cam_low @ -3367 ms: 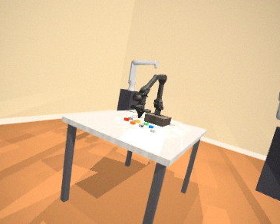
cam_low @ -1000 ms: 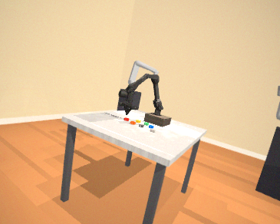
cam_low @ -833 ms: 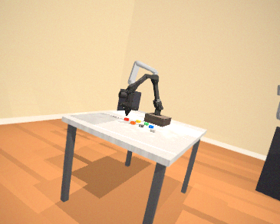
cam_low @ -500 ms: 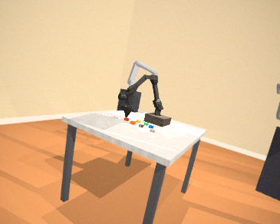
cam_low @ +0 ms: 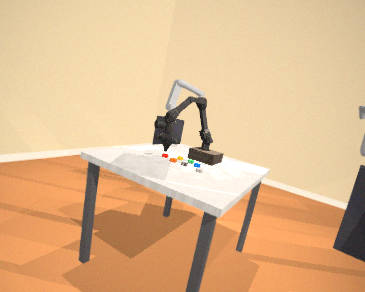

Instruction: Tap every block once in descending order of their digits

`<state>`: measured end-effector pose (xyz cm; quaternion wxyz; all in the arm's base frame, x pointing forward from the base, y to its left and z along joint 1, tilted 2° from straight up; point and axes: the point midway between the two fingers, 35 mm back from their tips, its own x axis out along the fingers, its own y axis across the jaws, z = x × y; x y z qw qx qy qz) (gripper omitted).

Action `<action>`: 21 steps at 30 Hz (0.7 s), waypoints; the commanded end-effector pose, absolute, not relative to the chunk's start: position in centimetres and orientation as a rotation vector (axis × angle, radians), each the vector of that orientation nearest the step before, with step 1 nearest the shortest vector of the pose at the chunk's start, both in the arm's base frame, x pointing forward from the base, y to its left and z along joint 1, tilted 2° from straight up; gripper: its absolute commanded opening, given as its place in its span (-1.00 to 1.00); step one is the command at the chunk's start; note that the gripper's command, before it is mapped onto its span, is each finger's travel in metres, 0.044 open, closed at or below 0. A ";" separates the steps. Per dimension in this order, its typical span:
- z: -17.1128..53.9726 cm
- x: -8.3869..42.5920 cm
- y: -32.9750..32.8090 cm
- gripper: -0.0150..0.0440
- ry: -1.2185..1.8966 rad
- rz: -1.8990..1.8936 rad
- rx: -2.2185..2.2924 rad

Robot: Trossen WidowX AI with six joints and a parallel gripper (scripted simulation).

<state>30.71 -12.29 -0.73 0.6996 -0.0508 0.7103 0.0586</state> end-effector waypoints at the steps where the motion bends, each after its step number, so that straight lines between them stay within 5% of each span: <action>1: 0.2 30.9 -12.4 -0.42 1.572 0.125 -0.123; 7: 7.9 31.0 -12.5 -0.42 1.571 0.125 -0.123; 14: 8.2 31.2 -11.9 -0.42 1.572 0.134 -0.125; 21: 8.1 34.4 -4.1 -0.42 1.577 0.190 -0.141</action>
